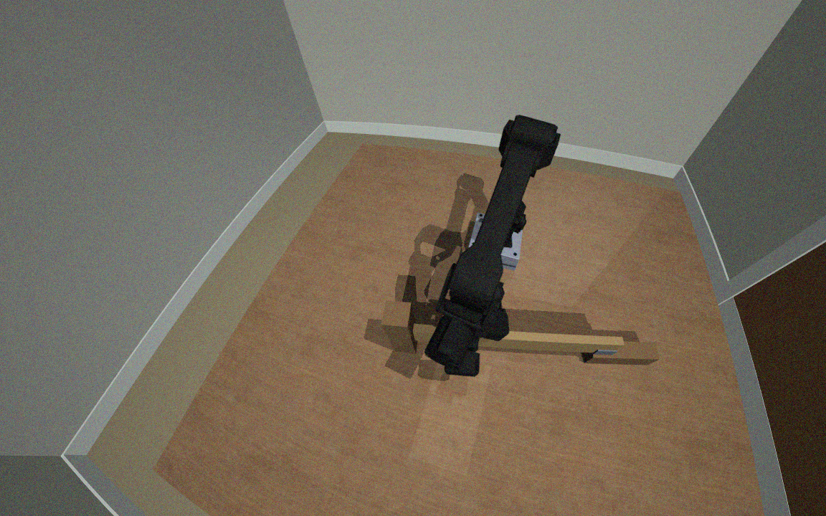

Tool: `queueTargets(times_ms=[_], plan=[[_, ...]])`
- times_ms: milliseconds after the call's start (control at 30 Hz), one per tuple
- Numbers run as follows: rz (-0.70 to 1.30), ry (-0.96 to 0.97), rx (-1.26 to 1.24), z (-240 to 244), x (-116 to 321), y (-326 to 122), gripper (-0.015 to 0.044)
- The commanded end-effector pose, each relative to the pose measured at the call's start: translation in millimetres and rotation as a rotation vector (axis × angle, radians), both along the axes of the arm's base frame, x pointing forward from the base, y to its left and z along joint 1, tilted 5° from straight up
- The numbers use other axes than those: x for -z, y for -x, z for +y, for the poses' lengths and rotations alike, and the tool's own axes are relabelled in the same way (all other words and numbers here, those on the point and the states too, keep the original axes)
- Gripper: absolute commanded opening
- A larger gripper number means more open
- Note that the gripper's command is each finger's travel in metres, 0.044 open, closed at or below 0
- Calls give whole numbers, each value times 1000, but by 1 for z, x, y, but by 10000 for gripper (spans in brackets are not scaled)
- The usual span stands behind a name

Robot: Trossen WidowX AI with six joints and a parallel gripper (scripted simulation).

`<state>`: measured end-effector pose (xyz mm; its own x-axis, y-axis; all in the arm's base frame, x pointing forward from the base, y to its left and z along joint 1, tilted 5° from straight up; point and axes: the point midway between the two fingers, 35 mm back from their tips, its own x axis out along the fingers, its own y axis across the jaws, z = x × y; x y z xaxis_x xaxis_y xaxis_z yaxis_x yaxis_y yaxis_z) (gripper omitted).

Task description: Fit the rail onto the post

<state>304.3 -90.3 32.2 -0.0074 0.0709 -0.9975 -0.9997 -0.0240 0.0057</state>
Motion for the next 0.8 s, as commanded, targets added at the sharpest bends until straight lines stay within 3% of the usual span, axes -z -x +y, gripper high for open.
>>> queueTargets(times_ms=[0, 367, 767], plan=[[-4, 2, -3, -3, -1, -1, 0], [-4, 2, -3, -5, -1, -1, 0], [2, -4, -2, -1, 0, 0, 315]])
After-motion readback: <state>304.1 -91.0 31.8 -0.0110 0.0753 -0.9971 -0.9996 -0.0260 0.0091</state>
